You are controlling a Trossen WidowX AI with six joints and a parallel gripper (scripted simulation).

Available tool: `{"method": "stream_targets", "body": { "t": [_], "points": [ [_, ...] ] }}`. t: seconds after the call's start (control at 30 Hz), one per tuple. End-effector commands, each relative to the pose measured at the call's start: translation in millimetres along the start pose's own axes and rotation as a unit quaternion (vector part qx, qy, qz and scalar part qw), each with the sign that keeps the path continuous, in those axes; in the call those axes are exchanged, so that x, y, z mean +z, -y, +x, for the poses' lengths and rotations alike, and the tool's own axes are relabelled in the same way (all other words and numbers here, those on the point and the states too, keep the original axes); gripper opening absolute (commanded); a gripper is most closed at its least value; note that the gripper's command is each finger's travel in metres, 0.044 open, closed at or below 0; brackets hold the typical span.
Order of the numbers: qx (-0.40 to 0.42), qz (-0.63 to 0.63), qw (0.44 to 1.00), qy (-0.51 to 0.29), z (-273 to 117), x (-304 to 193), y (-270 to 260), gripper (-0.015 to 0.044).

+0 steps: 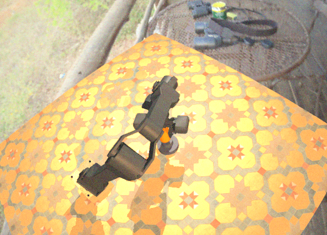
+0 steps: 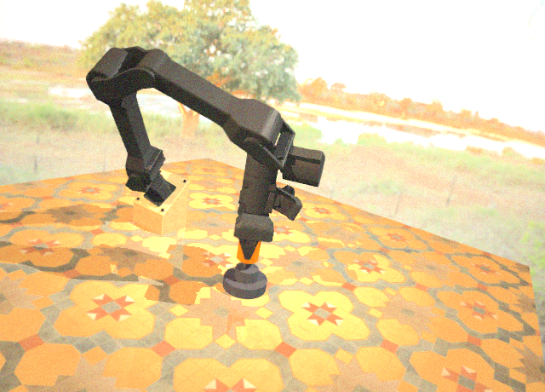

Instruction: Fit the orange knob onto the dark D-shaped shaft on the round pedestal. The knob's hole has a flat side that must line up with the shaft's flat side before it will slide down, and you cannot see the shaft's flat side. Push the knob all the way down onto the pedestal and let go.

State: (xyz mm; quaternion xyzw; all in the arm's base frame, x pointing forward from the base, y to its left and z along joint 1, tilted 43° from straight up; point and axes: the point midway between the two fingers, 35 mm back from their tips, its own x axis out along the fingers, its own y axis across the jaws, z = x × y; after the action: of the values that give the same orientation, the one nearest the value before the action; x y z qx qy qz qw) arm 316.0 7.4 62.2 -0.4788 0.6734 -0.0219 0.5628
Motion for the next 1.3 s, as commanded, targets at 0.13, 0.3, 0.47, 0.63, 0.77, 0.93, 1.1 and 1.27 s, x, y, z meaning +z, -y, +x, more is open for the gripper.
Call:
{"method": "stream_targets", "body": {
  "t": [0.13, 0.3, 0.47, 0.63, 0.77, 0.93, 1.1, 1.27],
  "points": [
    [-0.003, -0.002, 1.000, 0.003, -4.4, 3.6, 2.6, 0.0000],
    [-0.003, -0.002, 1.000, 0.003, -3.6, 4.6, 3.1, 0.0000],
    [-0.003, -0.002, 1.000, 0.003, 0.4, 4.5, 3.5, 0.0000],
    [-0.003, -0.002, 1.000, 0.003, 1.2, 4.3, 3.6, 0.0000],
    [-0.003, -0.002, 1.000, 0.003, 1.2, 4.3, 3.6, 0.0000],
    [-0.003, -0.002, 1.000, 0.003, 1.2, 4.3, 3.6, 0.0000],
    [-0.003, -0.002, 1.000, 0.003, 1.2, 4.3, 3.6, 0.0000],
    [-0.003, -0.002, 1.000, 0.003, 1.2, 4.3, 3.6, 0.0000]
  ]
}}
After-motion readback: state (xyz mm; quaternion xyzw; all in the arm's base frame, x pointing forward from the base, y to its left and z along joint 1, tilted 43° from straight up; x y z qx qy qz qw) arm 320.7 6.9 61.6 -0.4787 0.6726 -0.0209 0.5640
